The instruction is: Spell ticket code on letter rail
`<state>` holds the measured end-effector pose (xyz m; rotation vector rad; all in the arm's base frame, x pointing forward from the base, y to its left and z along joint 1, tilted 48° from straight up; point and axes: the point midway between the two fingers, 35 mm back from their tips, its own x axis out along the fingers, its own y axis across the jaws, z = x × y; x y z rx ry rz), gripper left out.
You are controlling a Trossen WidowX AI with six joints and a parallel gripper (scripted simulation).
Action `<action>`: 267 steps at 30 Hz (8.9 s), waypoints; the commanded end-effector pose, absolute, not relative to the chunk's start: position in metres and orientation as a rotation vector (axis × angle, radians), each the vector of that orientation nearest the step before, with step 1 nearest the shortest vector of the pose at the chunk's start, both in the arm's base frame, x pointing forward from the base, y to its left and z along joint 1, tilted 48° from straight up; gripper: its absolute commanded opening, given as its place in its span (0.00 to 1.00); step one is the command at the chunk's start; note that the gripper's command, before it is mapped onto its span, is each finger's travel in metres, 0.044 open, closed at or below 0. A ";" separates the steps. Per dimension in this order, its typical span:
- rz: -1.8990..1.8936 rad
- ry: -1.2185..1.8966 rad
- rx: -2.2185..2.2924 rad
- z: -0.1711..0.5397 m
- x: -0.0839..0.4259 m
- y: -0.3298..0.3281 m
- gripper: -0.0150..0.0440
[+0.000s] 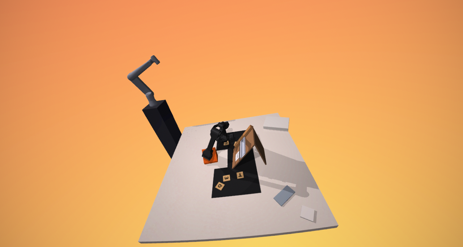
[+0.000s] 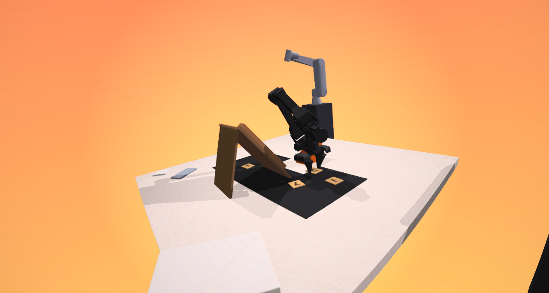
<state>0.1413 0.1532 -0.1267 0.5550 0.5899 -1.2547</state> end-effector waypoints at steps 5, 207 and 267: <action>-1.244 0.607 0.560 -0.127 0.140 0.157 0.25; -0.167 0.447 -0.811 0.255 0.292 0.001 0.25; -0.166 0.449 -0.810 0.232 0.292 0.021 0.25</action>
